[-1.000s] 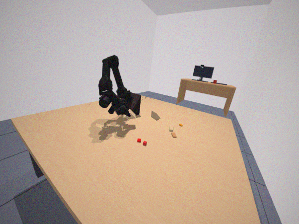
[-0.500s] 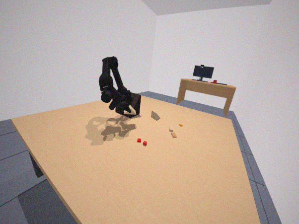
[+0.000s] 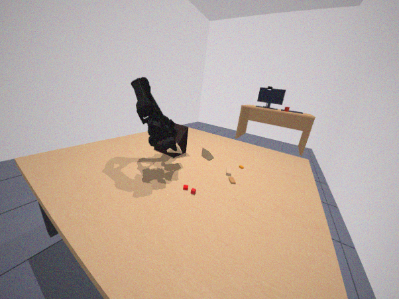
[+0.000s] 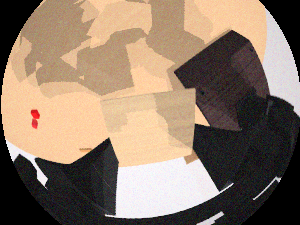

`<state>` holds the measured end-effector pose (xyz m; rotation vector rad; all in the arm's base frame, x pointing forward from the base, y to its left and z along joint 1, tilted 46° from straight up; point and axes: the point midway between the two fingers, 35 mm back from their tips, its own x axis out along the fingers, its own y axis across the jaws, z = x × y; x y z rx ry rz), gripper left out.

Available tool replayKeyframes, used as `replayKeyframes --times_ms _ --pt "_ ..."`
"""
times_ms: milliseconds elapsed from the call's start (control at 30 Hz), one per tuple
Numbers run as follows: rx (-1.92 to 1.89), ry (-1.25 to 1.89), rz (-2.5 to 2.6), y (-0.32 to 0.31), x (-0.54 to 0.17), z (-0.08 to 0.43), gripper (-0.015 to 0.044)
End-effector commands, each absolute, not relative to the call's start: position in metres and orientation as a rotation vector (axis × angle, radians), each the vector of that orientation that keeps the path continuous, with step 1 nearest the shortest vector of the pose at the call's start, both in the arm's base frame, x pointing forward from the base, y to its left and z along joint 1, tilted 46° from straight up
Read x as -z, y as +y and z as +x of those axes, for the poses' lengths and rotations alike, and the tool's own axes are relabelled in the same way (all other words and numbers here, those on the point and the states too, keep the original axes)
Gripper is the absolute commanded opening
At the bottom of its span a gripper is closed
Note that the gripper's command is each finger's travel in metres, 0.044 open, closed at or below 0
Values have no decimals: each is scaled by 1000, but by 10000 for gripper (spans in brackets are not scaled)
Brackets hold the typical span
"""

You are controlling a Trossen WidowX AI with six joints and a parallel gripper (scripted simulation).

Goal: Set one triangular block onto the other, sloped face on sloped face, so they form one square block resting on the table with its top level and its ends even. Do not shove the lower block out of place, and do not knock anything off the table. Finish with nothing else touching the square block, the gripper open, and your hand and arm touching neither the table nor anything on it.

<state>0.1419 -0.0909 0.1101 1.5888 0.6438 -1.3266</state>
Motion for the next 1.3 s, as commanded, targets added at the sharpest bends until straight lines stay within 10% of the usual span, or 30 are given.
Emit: replayKeyframes --times_ms 0,1267 --pt "1385 654 1535 -90 -107 140 0" --pt "1514 381 882 -83 -125 160 0"
